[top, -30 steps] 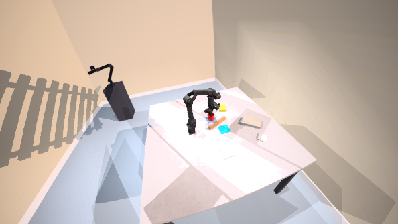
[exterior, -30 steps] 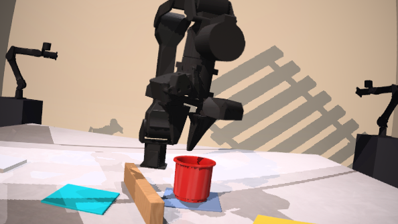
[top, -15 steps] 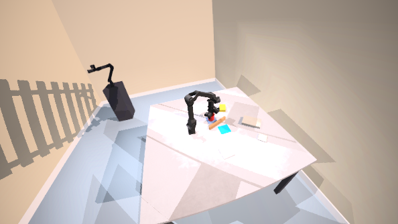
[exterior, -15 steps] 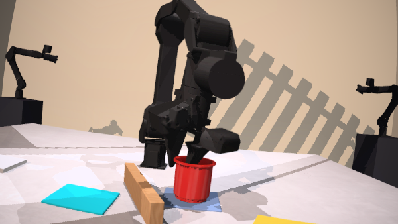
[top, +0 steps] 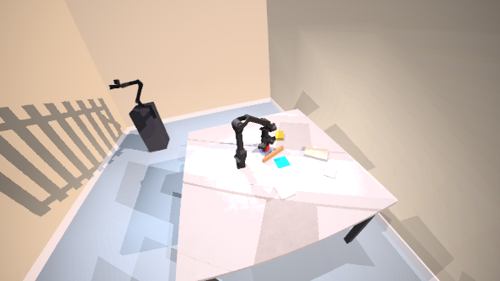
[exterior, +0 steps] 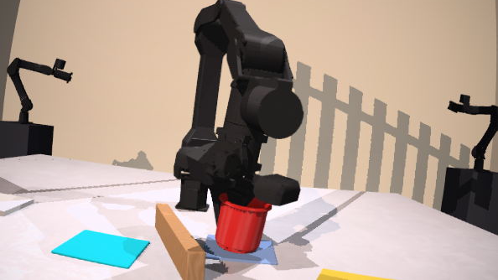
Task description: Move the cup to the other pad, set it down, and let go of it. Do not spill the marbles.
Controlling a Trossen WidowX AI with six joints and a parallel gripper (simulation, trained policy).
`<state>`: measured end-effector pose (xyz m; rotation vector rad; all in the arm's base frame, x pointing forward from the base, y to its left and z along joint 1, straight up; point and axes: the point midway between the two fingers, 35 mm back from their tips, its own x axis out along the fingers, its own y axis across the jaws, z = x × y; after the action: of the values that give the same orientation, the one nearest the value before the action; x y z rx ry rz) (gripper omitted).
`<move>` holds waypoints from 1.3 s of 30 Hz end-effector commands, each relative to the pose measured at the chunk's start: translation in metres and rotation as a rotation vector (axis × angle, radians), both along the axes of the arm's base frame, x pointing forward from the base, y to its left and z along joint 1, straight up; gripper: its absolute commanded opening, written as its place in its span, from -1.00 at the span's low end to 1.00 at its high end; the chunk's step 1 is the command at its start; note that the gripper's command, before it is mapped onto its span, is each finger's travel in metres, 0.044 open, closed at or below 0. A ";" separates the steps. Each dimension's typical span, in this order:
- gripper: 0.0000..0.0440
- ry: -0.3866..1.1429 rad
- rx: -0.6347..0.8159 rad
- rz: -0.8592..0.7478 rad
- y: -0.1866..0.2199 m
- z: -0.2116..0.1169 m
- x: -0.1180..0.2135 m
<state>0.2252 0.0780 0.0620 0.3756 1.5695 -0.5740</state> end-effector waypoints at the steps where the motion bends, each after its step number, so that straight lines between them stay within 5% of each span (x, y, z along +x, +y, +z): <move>1: -1.00 -0.001 -0.011 0.004 -0.004 -0.001 0.000; 39: -1.00 -0.249 0.076 -0.247 -0.042 0.088 0.051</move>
<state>0.2694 0.0426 0.1422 0.6532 1.3520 -0.6309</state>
